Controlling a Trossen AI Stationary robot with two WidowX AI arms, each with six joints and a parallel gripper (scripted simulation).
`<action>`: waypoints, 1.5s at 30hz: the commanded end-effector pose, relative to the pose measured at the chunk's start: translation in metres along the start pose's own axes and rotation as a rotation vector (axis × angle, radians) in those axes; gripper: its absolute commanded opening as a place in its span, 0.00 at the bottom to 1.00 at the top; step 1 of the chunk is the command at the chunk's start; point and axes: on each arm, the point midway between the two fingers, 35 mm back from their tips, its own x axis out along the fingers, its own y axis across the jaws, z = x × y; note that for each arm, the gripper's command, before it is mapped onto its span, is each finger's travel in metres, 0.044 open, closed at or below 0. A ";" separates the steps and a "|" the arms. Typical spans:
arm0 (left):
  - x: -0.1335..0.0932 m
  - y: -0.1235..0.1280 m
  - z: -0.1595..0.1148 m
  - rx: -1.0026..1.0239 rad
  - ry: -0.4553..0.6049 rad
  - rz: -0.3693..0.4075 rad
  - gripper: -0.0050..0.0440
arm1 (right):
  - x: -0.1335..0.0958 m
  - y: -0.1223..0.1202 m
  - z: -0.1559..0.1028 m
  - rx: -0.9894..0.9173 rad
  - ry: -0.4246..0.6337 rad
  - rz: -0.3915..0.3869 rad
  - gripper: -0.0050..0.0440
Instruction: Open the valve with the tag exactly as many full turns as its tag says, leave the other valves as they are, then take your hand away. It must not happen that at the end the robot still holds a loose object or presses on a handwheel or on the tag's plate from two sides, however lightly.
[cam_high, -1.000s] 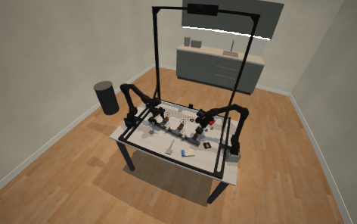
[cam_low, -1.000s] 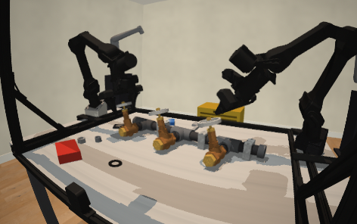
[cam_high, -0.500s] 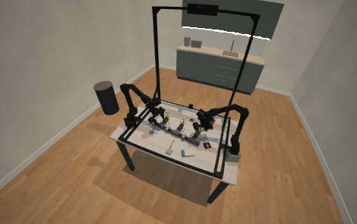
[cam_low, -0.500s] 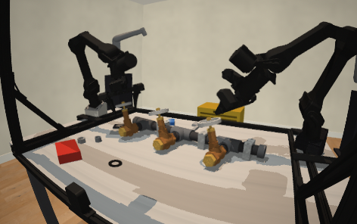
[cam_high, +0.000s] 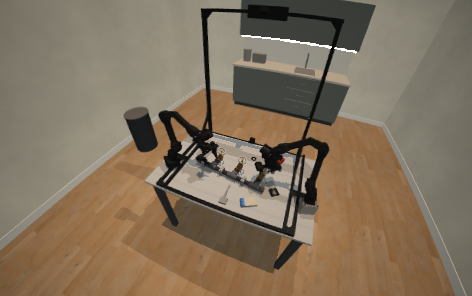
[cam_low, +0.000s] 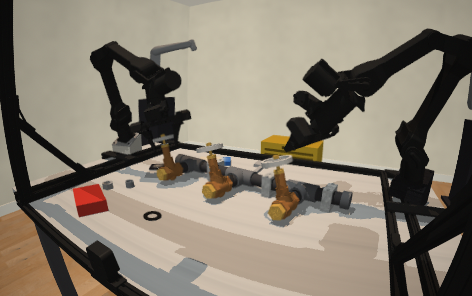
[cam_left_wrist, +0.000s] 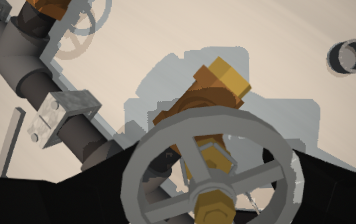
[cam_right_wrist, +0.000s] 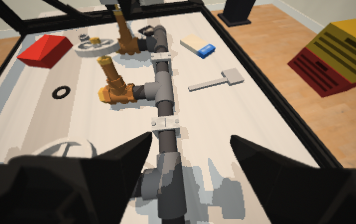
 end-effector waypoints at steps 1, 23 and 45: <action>0.000 0.000 0.000 -0.015 0.000 0.000 0.38 | 0.000 0.000 0.000 0.000 0.000 0.000 0.92; 0.000 0.000 0.000 -1.431 0.001 -0.002 0.10 | 0.000 0.000 0.000 0.000 0.000 0.000 0.92; 0.000 0.000 0.000 -1.670 0.000 -0.001 0.69 | 0.000 0.000 0.000 0.000 0.000 0.000 0.92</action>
